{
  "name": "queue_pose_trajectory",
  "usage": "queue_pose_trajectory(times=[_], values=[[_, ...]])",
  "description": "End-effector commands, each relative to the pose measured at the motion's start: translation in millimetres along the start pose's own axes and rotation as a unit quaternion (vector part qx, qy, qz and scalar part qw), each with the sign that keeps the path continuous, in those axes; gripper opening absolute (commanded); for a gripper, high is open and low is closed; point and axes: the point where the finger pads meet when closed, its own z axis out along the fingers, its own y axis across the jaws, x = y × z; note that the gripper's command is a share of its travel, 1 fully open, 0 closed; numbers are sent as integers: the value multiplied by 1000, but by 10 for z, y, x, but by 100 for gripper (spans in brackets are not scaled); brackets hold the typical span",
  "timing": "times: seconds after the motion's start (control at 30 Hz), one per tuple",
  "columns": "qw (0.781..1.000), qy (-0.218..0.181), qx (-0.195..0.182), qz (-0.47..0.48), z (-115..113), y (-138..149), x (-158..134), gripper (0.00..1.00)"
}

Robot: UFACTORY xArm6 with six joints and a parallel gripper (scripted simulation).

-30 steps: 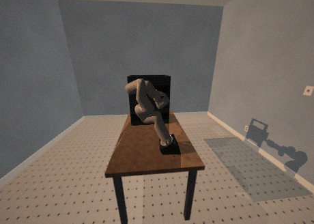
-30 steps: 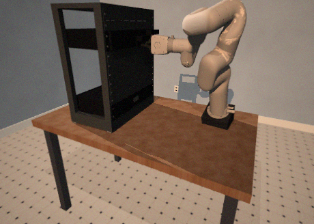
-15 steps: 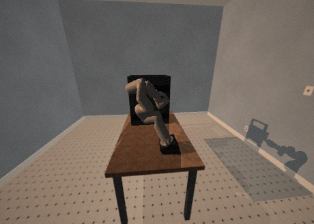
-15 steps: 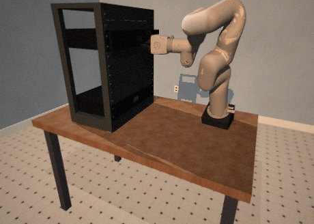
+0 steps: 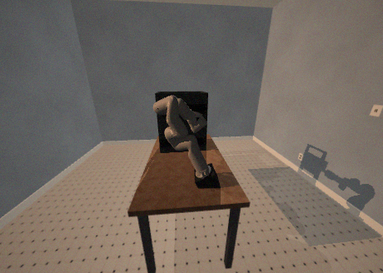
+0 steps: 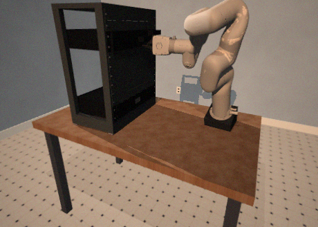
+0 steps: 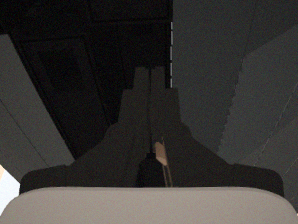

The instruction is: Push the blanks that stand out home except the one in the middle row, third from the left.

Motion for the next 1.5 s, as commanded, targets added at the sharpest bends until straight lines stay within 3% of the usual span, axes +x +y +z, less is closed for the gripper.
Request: queue_pose_trajectory(times=[0.0,0.23,0.9,1.47], values=[[1000,-1,0,-2,24,-19,-4,0],[1000,-1,0,-2,-32,-19,-4,0],[1000,-1,0,-2,-888,-19,-3,0],[1000,-1,0,-2,-936,-22,106,0]])
